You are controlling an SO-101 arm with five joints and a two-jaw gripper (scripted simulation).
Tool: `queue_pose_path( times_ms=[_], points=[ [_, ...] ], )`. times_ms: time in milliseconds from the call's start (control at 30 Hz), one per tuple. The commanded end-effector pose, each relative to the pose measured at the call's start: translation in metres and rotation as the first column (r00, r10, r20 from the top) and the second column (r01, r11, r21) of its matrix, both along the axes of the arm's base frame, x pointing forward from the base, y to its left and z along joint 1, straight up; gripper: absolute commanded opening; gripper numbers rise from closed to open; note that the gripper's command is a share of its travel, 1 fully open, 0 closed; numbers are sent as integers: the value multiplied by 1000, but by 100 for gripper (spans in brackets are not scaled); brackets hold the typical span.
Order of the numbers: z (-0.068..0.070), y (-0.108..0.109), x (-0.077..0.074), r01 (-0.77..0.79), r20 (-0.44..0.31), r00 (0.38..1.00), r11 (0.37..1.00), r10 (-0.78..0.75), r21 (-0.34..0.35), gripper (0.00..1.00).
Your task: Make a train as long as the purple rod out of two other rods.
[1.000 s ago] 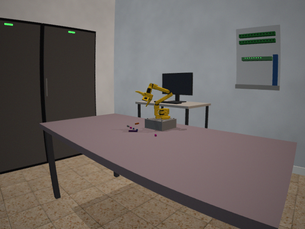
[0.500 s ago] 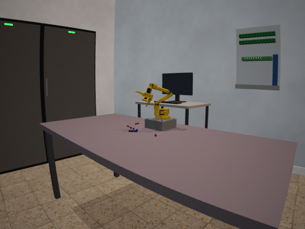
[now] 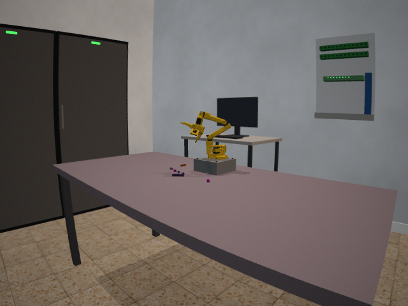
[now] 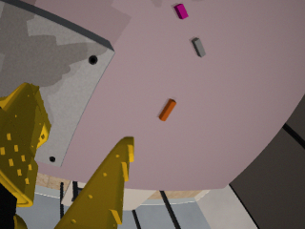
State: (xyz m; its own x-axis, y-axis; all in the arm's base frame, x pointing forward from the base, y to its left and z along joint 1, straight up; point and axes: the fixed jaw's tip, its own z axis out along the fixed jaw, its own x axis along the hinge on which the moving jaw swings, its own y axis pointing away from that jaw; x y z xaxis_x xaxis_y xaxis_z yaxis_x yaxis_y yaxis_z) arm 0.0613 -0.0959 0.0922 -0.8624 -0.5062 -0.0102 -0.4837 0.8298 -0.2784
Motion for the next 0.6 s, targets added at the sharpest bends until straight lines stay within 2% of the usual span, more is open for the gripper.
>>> queue_pose_path(
  times_ms=[0,200,267,333,567],
  points=[
    [-1,-3,3,-27,-14,1000,1000,27,14,95],
    [-4,-15,17,-114,-46,992,992,116,47,83],
    [-4,-15,17,-114,-46,992,992,116,47,83],
    [-7,-21,24,-153,-60,986,986,157,63,77],
    [-32,-40,55,-306,-108,941,943,321,133,54]
  ],
)
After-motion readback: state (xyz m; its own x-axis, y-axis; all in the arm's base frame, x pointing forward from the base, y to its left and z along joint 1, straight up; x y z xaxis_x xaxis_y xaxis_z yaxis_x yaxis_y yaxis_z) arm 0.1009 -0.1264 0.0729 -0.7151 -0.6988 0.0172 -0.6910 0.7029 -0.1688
